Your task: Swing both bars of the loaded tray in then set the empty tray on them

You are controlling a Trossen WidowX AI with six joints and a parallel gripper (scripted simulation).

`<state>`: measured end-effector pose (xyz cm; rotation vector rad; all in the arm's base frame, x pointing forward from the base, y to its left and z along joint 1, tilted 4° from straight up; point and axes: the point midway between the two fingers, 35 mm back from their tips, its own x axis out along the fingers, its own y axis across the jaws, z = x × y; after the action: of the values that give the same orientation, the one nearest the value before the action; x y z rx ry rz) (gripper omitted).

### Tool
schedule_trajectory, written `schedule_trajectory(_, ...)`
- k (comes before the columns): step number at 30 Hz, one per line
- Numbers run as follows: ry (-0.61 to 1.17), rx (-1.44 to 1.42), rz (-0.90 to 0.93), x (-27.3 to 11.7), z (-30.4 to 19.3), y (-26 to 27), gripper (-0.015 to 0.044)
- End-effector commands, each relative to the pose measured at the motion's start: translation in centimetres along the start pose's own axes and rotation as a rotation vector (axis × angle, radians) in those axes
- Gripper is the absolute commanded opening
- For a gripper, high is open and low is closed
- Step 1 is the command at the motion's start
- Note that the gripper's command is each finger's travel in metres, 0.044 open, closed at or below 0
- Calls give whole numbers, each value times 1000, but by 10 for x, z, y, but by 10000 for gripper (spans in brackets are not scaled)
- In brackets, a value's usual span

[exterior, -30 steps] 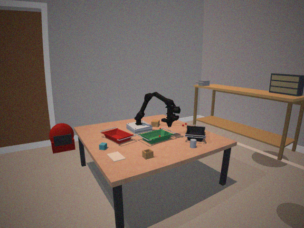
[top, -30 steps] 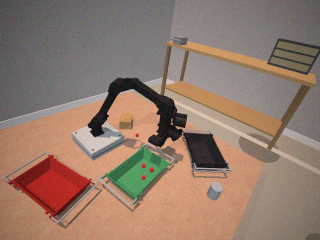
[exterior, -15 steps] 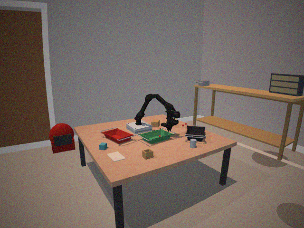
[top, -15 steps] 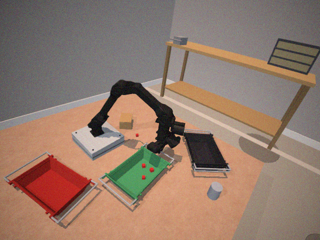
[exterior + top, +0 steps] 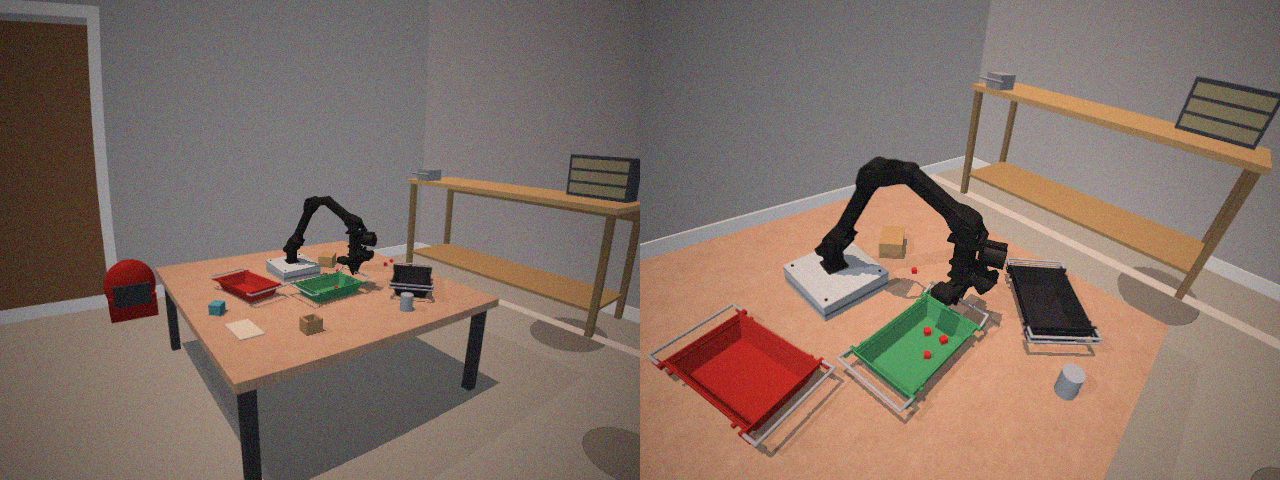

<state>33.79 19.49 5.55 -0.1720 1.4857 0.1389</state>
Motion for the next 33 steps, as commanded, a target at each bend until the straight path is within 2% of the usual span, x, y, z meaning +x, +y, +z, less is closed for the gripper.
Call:
schedule_trajectory(1,4,8,-11,-6,1,-16,80)
schedule_trajectory(8,4,8,-13,-7,1,-38,80)
schedule_trajectory(16,4,8,-15,12,0,-64,80)
schedule_trajectory(27,4,8,-14,-35,3,-58,80)
schedule_trajectory(33,-2,4,-19,-28,4,-59,80)
